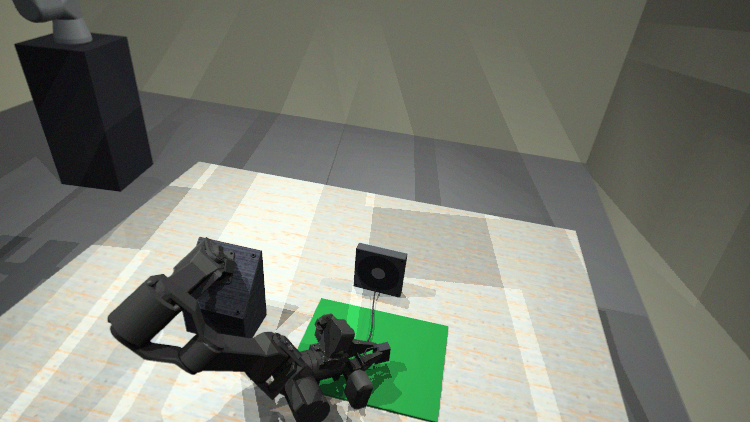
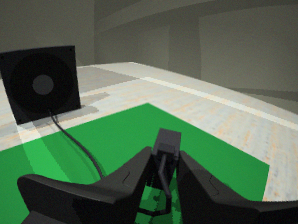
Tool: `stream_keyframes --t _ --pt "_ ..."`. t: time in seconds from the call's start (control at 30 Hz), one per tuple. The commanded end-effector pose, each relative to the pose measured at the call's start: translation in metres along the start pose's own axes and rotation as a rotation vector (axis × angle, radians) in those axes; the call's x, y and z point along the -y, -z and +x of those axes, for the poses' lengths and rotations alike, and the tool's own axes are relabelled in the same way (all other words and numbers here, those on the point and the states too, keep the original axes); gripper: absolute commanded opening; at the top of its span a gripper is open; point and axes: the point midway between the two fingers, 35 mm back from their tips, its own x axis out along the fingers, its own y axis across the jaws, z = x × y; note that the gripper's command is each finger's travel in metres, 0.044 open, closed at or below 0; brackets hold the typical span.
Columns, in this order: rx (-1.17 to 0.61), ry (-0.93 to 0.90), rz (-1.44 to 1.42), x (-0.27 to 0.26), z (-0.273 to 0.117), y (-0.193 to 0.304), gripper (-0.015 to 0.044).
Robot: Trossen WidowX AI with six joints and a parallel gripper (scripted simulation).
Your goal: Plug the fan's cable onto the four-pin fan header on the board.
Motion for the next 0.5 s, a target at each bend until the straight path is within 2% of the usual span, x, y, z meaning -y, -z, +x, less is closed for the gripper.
stream_keyframes --t 0.0,0.47 --pt "0.005 0.005 -0.006 0.002 0.001 0.004 0.0000" --pt "0.004 0.004 -0.006 0.001 0.003 0.016 0.0000"
